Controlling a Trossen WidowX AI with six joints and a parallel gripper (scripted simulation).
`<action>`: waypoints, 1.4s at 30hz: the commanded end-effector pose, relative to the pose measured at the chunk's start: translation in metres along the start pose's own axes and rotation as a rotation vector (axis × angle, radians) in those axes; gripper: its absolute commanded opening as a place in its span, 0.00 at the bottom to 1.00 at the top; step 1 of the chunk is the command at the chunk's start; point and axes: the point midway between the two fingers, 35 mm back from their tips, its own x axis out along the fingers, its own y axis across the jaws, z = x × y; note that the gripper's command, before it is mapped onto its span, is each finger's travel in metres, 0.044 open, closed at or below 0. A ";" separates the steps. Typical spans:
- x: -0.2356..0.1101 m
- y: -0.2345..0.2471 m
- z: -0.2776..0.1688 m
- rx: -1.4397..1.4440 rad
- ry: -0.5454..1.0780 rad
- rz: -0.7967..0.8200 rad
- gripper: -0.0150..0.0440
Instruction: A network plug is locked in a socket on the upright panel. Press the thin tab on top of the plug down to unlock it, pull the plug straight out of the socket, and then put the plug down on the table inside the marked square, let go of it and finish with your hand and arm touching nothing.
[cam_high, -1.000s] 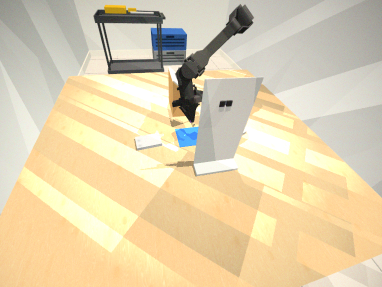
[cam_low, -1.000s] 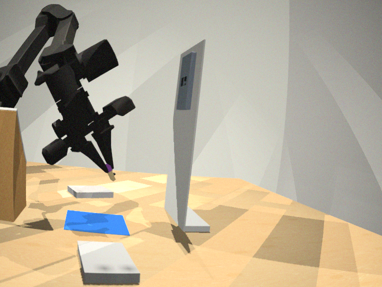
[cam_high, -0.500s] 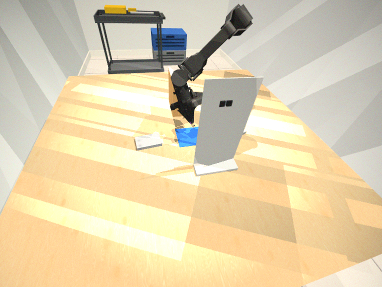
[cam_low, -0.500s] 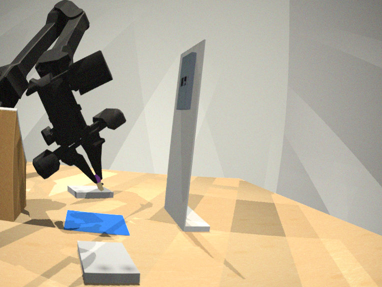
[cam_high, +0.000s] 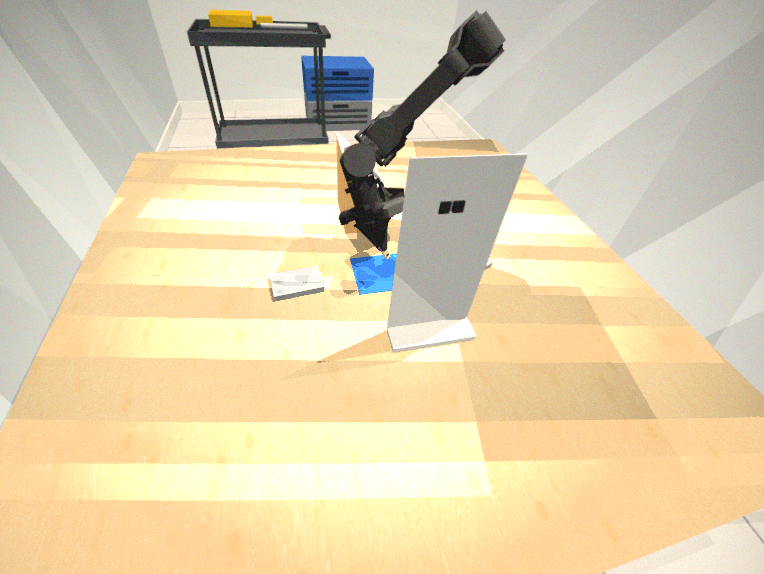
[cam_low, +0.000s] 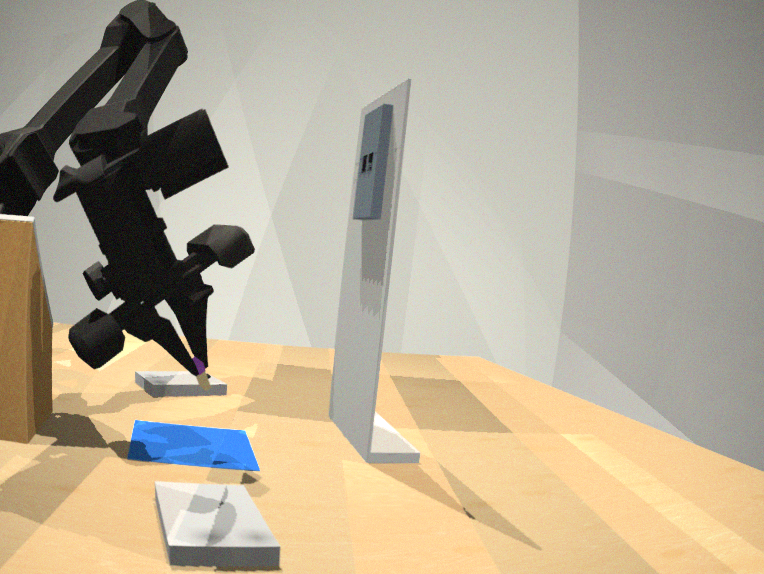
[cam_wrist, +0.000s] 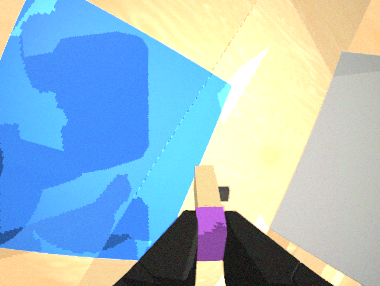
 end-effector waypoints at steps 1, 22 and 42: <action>0.002 0.003 -0.001 0.011 0.002 0.005 0.25; 0.014 0.012 -0.003 0.011 0.004 0.010 0.25; 0.025 0.019 -0.003 0.011 0.005 0.009 0.25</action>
